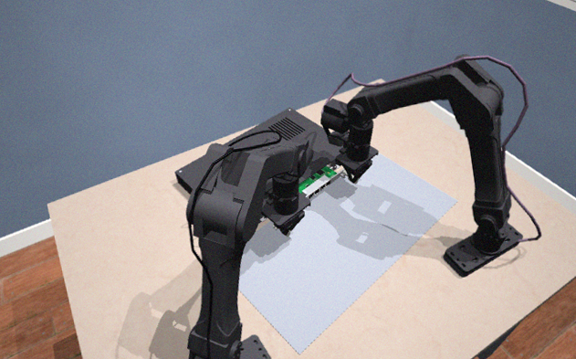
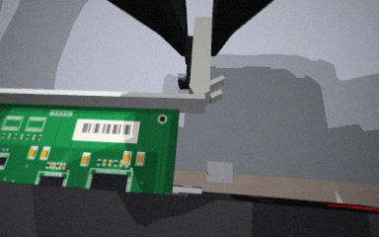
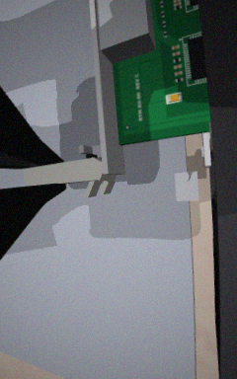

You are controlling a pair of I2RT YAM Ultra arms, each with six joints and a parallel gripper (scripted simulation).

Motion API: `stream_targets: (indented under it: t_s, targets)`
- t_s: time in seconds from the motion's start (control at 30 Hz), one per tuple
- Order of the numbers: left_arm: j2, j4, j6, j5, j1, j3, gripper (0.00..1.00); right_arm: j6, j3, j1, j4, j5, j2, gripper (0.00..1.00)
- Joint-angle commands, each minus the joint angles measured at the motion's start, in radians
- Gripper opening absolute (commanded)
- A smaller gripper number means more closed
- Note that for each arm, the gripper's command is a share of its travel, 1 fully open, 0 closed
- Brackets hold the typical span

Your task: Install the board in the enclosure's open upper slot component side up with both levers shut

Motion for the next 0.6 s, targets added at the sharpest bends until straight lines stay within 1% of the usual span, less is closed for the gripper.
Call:
stream_targets:
  t_s: [0.0,0.03,0.13,0.2,0.23,0.43,0.47,0.57]
  targets:
    - [-0.01,0.011,0.003,-0.011,-0.001,0.004,0.15,-0.003,-0.014,-0.004,0.022,-0.015,-0.027,0.06]
    - [-0.01,0.016,0.003,-0.009,-0.001,0.004,0.15,-0.003,-0.015,-0.004,0.022,-0.015,-0.027,0.05]
    - [-0.01,0.004,0.001,-0.003,-0.001,0.005,0.11,-0.003,-0.015,-0.004,0.022,-0.015,-0.027,0.01]
    - [-0.01,0.004,0.001,-0.003,-0.001,0.005,0.11,-0.003,-0.015,-0.004,0.022,-0.015,-0.027,0.01]
    - [-0.01,0.004,0.001,-0.003,-0.001,0.005,0.09,-0.003,-0.015,-0.004,0.022,-0.015,-0.027,0.04]
    - [-0.01,0.004,0.001,-0.003,-0.001,0.005,0.0,-0.137,-0.017,-0.017,0.022,-0.002,-0.028,0.04]
    - [-0.01,0.004,0.001,-0.003,-0.001,0.005,0.03,-0.148,-0.017,-0.017,0.022,-0.002,-0.029,0.04]
    - [-0.025,0.018,0.074,-0.005,0.003,-0.014,0.03,-0.194,-0.018,-0.021,0.023,-0.002,-0.029,0.04]
